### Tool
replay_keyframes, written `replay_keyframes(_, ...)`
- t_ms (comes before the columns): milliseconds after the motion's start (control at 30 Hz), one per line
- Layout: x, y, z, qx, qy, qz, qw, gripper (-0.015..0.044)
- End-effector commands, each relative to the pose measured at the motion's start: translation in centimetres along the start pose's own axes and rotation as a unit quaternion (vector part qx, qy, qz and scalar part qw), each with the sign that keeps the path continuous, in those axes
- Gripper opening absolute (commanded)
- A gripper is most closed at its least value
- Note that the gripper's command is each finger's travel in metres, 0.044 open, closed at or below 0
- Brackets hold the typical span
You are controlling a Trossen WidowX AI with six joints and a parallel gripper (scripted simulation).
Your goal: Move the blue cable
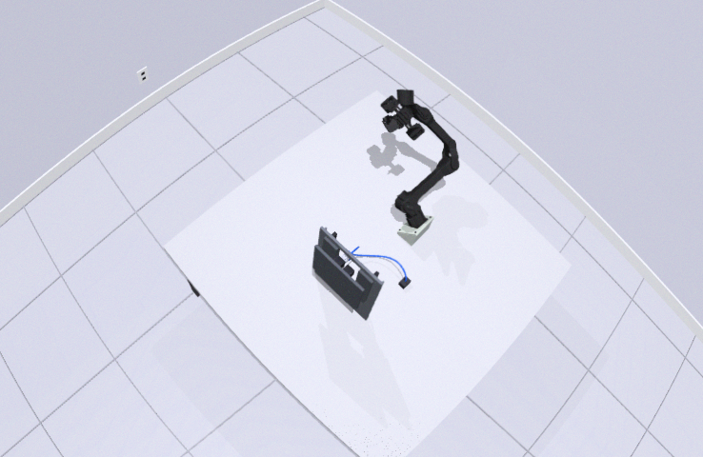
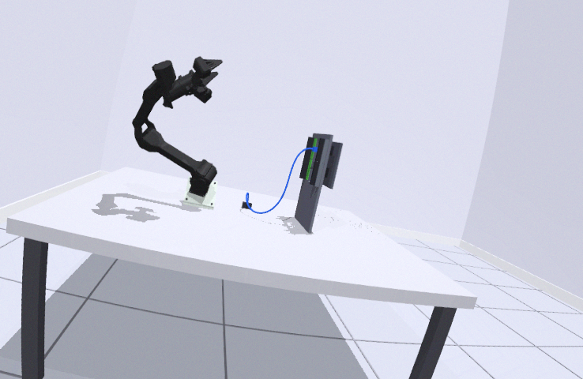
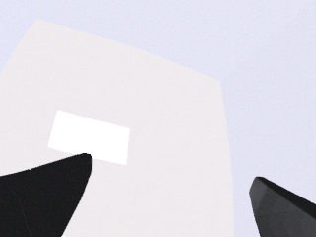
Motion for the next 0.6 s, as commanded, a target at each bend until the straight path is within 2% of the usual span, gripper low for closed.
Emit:
replay_keyframes(0,0.1,0.3,0.1,-0.001,0.001,-0.002,1.0,0.0374)
replay_keyframes(167,1.6,7.3,2.3,-0.039,0.013,-0.043,0.998,0.0242)
replay_keyframes(367,0.3,15.5,7.0,-0.095,-0.004,-0.107,0.99,0.0239)
replay_keyframes(567,-4.8,21.3,13.0,-0.148,-0.06,-0.195,0.968,0.0239)
Point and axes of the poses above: the point midway between the two fingers, 35 mm back from their tips, its own z axis out along the fingers, its own x axis across the jaws, y = z × x, the point moved 7 cm from there along -z, back along the fingers, and after that the axes turned 13 degrees about -z, right-handed, at the moved point
